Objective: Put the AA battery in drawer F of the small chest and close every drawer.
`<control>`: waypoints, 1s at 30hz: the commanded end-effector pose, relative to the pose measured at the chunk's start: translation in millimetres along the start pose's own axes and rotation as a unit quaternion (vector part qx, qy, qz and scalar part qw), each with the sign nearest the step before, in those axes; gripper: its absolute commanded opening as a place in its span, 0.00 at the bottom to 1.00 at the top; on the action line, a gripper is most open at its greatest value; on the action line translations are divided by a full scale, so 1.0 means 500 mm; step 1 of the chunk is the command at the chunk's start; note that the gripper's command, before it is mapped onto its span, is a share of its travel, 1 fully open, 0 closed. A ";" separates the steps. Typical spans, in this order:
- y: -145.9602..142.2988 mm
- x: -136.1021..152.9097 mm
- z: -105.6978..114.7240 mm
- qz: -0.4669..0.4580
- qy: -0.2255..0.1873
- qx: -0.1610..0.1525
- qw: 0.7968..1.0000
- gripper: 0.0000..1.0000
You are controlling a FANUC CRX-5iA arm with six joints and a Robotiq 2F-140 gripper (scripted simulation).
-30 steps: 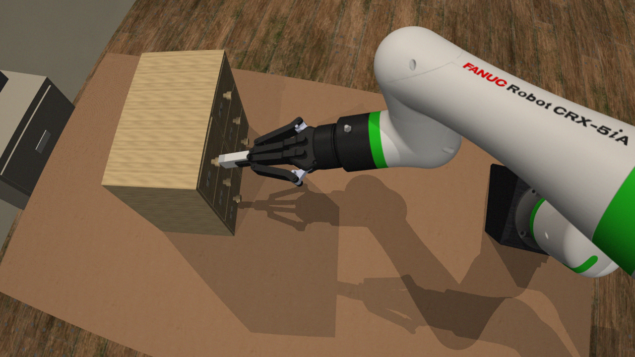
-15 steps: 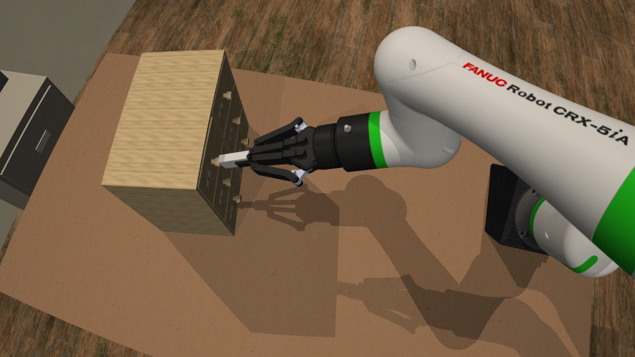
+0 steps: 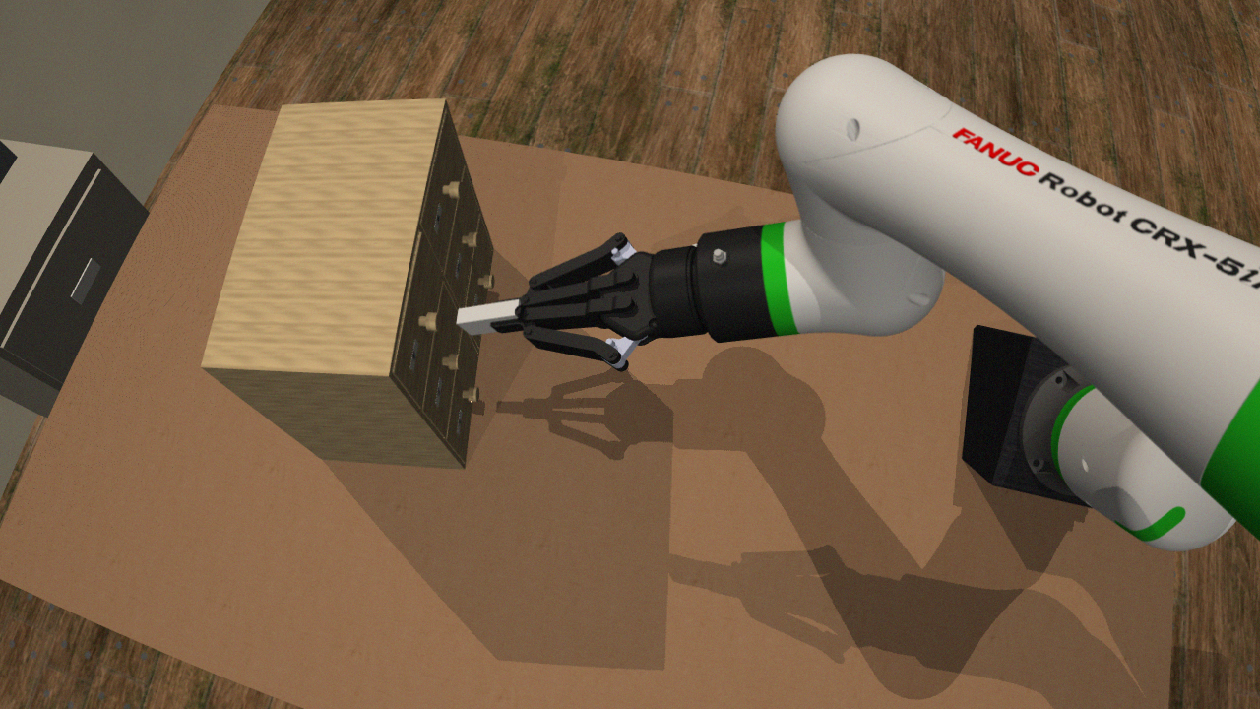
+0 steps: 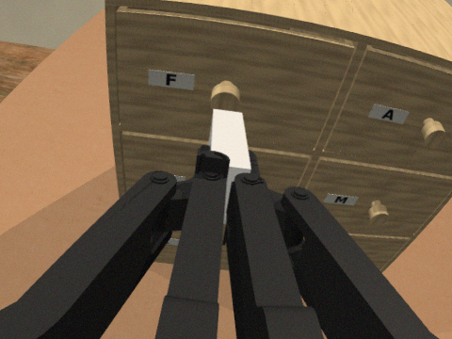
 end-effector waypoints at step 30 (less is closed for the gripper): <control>0.003 0.014 0.158 0.000 0.000 0.000 1.000 0.00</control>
Point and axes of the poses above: the point where the finger pads meet when closed, its own z axis back along the fingers, its own y axis across the jaws, x = y × z, the point moved 4 cm from there along z, back along the fingers, and after that the axes turned 12 degrees about -z, right-handed, at the moved point
